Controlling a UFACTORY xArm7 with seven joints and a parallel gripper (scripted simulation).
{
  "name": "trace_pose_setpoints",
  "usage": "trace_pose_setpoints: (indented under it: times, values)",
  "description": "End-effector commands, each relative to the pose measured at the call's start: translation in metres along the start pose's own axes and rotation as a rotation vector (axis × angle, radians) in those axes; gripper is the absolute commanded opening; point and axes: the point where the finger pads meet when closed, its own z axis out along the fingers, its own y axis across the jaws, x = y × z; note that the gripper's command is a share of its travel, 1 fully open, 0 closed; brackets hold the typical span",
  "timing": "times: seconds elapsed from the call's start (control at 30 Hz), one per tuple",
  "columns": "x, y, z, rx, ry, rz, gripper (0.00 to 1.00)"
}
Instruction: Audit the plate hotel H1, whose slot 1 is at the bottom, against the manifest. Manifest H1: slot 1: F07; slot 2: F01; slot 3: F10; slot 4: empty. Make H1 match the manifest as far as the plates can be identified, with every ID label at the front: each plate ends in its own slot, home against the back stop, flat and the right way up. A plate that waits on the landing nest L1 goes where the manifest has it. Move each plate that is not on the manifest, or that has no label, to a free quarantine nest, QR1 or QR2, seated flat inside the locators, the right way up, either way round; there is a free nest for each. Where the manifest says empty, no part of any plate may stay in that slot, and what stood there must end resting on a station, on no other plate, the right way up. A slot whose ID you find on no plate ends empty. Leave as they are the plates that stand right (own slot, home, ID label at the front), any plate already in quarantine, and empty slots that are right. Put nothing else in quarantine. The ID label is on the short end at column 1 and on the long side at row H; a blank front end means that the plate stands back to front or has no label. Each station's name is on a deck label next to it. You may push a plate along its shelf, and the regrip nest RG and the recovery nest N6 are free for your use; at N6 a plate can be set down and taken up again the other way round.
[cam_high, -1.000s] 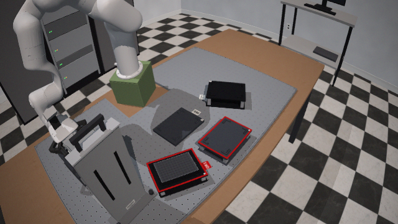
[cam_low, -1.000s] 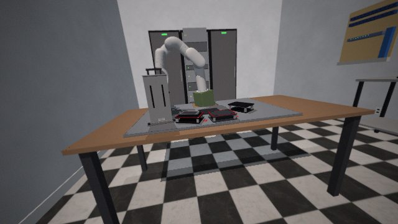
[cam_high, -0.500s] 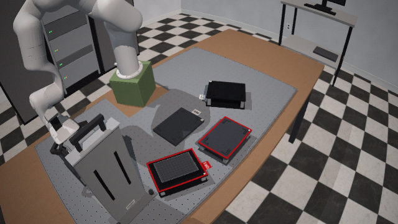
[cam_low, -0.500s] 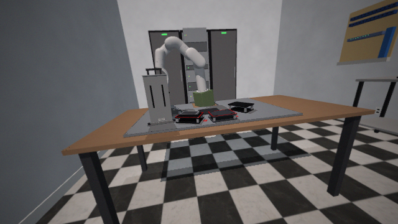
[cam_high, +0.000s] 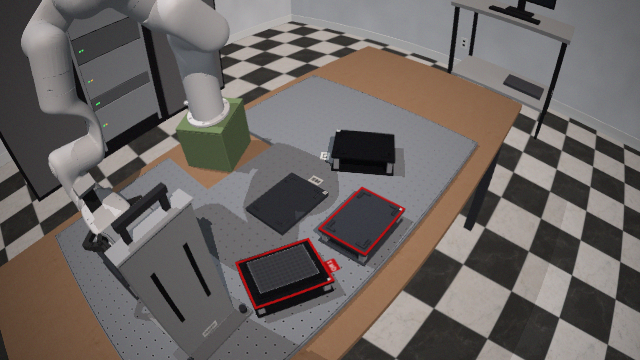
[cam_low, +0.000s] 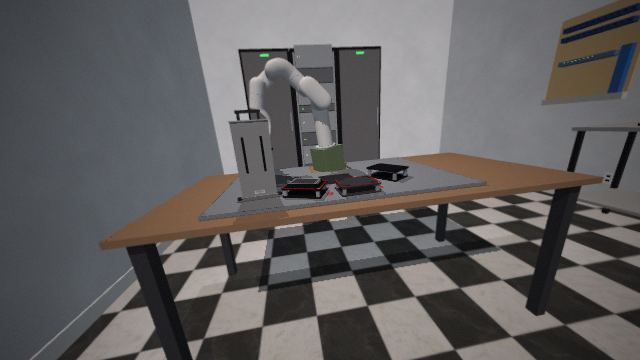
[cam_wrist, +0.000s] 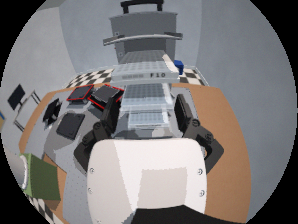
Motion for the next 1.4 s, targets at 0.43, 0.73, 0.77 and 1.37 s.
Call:
trace_pose_setpoints:
  times: [0.43,0.73,0.77,1.37]
  values:
    - [0.001,0.001,0.010,0.000,0.000,-0.003,1.00]
    - [0.001,0.001,0.014,0.000,0.000,-0.003,1.00]
    - [0.001,0.001,0.015,0.000,0.000,-0.003,1.00]
    - [0.001,0.001,0.020,0.000,0.000,-0.003,1.00]
